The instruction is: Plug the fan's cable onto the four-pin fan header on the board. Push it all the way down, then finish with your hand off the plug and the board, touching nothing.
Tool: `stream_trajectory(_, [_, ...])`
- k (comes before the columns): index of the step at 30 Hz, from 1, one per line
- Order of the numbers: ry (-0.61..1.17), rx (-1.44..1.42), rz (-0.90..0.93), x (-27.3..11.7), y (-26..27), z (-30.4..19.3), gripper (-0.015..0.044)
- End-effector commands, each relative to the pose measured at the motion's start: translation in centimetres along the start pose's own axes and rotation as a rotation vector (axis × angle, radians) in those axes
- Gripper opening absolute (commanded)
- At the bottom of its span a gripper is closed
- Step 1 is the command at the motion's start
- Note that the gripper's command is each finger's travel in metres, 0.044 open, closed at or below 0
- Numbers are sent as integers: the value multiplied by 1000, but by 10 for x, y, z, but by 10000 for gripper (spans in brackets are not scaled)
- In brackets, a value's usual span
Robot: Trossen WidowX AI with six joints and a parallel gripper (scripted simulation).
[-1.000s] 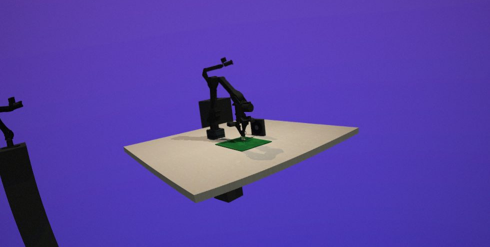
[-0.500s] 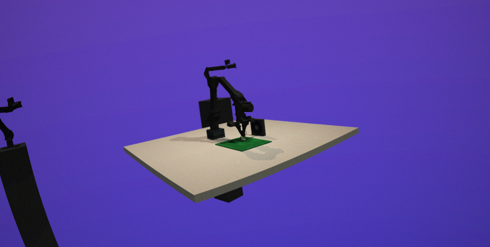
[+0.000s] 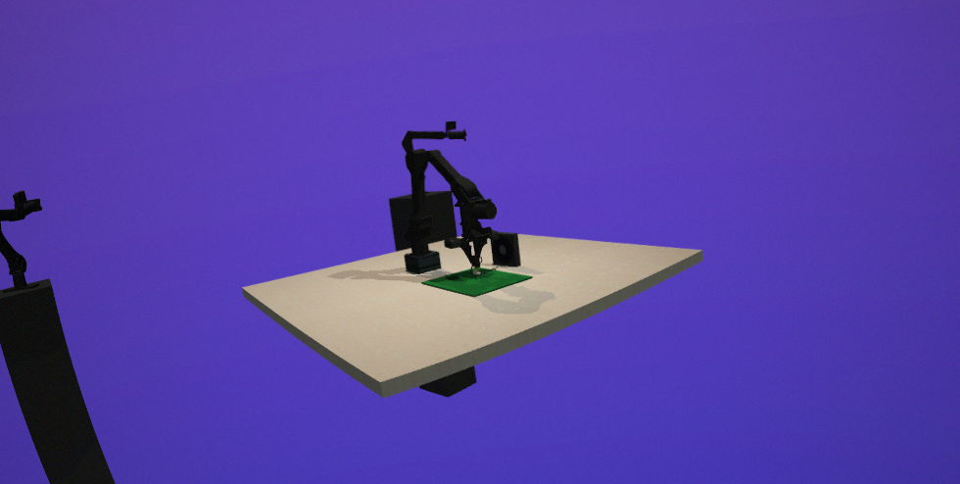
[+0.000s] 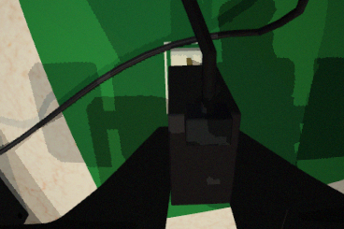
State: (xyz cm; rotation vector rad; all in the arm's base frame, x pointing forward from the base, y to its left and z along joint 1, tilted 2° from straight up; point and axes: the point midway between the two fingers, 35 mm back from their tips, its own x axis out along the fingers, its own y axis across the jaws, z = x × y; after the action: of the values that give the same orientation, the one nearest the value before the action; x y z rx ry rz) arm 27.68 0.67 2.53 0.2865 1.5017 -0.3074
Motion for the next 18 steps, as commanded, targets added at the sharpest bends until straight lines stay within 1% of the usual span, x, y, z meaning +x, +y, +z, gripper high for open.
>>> stream_trajectory(1, [-4,-1,-4,0,-1,-1,0])
stream_trajectory(18, [-4,-6,-4,3,-1,-1,0])
